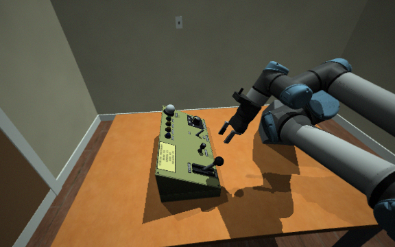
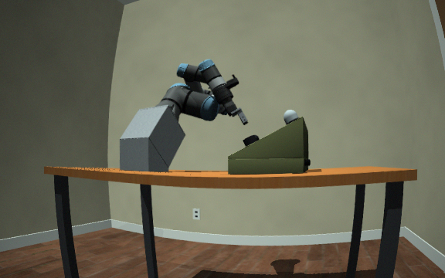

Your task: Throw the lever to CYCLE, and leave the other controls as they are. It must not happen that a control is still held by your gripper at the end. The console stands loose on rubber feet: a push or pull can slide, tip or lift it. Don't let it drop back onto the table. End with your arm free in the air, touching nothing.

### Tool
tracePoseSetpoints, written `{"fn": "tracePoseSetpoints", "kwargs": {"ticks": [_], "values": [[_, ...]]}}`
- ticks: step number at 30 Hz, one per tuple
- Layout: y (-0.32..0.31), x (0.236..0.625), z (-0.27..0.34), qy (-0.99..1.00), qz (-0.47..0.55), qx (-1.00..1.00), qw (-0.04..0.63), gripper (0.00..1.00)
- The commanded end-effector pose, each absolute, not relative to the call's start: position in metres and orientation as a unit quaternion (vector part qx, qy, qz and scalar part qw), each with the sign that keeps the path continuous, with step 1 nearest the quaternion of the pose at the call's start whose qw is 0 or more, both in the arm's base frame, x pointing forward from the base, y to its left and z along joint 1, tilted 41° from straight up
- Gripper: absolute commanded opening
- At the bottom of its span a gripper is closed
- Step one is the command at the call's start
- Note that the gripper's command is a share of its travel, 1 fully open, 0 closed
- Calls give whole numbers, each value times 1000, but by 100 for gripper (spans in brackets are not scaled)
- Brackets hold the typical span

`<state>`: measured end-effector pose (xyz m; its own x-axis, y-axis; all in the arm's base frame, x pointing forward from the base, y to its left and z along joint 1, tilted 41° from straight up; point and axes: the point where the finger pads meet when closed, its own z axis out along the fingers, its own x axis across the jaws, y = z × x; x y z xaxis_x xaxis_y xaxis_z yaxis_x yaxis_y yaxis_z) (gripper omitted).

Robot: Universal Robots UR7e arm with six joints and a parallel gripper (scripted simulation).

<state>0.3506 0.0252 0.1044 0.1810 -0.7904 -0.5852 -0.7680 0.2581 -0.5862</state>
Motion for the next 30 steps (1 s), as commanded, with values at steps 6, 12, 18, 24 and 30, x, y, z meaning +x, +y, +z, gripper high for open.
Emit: {"fn": "tracePoseSetpoints", "kwargs": {"ticks": [6,12,18,24,30], "values": [[5,353,101,640,-12,-609,468,100],[-20,355,93,640,-12,-609,468,100],[-45,356,81,641,-12,-609,468,100],[-71,356,64,641,-12,-609,468,100],[-99,355,38,641,-12,-609,468,100]]}}
